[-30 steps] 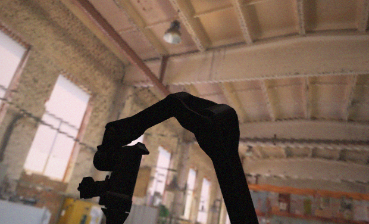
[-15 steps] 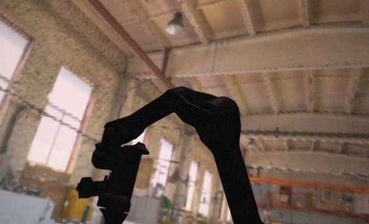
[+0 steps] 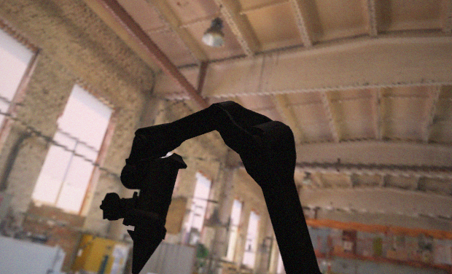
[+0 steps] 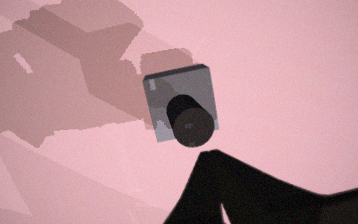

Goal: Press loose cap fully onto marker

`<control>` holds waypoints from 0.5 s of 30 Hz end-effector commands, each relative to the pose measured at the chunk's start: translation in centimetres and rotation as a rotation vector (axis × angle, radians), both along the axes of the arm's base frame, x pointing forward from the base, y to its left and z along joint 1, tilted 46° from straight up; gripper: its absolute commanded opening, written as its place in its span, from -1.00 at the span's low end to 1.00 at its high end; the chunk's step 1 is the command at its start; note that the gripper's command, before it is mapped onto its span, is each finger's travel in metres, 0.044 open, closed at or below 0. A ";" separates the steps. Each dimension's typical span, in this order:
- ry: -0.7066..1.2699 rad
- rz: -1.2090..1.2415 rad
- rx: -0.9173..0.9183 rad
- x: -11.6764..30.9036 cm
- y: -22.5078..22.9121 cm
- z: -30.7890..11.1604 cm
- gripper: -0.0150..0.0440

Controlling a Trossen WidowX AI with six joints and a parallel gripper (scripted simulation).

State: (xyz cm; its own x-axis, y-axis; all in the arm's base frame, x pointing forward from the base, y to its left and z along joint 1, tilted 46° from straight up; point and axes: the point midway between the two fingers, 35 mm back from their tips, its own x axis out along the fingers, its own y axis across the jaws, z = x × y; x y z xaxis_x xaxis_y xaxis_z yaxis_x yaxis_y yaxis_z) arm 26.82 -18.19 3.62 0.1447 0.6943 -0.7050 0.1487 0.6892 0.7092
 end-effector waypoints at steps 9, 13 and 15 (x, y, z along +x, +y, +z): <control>0.004 -0.034 -0.012 -0.8 -2.8 2.9 -0.05; 0.004 -0.034 -0.012 -0.8 -2.8 2.9 0.31; 0.004 -0.034 -0.012 -0.8 -2.8 2.9 0.49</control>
